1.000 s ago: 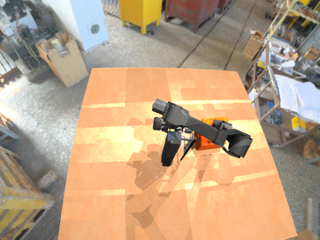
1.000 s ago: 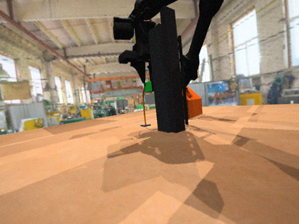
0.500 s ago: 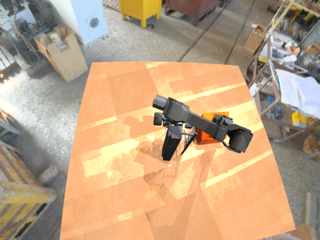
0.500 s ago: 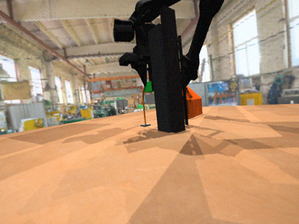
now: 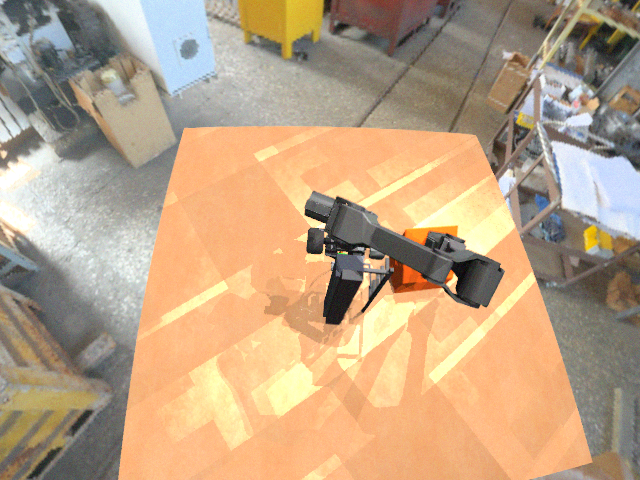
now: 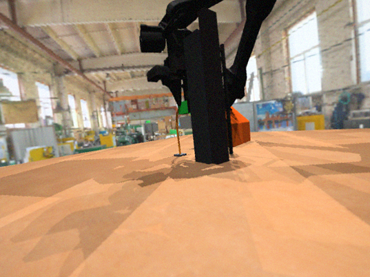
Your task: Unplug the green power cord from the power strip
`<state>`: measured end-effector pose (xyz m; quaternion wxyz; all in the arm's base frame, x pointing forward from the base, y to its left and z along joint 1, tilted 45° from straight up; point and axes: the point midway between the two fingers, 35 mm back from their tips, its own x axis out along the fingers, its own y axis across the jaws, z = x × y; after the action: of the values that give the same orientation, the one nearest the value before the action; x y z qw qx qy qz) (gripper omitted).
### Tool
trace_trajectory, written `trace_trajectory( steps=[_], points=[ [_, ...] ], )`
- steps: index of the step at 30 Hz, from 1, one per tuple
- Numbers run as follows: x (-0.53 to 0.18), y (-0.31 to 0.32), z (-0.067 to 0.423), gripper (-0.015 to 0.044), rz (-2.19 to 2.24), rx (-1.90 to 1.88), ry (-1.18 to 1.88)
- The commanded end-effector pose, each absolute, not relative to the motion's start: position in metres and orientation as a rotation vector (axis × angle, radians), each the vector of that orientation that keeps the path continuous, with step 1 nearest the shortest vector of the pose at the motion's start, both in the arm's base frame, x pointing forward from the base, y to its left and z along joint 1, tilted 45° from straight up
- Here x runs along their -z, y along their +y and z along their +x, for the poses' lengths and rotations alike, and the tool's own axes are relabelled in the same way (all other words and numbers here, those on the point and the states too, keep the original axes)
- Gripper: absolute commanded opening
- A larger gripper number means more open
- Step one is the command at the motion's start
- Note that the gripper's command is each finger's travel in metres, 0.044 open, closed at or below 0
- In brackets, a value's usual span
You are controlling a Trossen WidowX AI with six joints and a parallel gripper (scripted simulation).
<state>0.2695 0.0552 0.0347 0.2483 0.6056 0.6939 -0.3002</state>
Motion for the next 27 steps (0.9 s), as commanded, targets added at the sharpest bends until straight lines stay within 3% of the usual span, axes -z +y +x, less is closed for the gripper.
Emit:
trace_trajectory(
  steps=[1, 21, 27],
  points=[
    [-0.026, 0.044, 0.271, 0.0000, 1.645, 0.840, 1.873],
    [-0.006, 0.017, 0.269, 0.0000, 1.646, 0.844, 1.871],
    [-0.011, 0.026, 0.269, 0.0157, 1.650, 0.840, 1.877]
  ],
)
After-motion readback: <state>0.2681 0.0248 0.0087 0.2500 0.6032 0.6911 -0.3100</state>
